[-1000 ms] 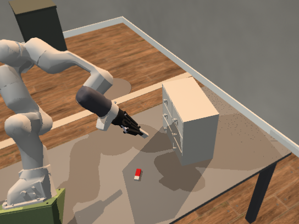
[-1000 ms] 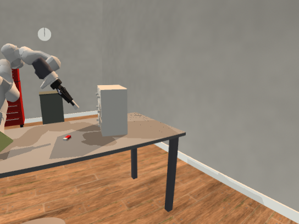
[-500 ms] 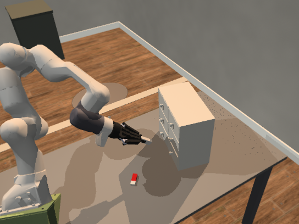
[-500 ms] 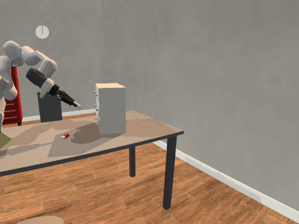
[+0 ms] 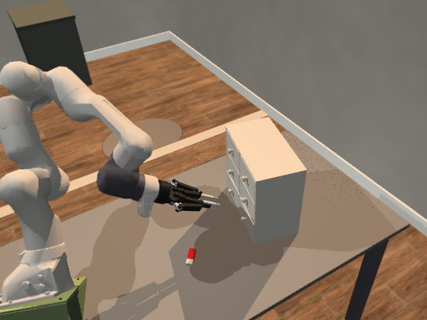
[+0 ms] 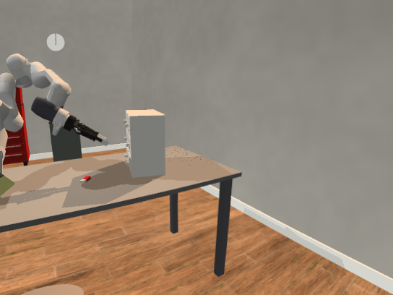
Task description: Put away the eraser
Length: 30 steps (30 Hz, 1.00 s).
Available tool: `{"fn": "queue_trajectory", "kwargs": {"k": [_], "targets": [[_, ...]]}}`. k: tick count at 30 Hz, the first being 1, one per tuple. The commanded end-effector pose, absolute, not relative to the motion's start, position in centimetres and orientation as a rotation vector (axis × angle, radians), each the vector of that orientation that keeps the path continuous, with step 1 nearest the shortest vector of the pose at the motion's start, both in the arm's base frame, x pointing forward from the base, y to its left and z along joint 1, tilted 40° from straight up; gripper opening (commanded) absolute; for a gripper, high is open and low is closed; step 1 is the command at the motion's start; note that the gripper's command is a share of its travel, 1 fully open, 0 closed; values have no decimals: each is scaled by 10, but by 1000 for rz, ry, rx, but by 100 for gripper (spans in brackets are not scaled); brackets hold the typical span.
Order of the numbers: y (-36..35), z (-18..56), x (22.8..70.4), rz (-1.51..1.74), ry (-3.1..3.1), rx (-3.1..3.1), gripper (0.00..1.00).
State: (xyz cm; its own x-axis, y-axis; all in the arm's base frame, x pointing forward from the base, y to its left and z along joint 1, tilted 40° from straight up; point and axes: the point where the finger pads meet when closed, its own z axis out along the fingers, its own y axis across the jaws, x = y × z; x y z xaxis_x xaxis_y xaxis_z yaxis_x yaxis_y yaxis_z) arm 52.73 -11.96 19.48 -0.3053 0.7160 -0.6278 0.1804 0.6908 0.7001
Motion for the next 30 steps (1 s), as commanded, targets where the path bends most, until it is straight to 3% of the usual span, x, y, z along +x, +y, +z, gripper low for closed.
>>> {"fn": "queue_trajectory", "kwargs": {"k": [1, 30], "targets": [[-119, 196, 529, 573, 1834, 617, 20], [-119, 195, 540, 573, 1834, 617, 20]]}}
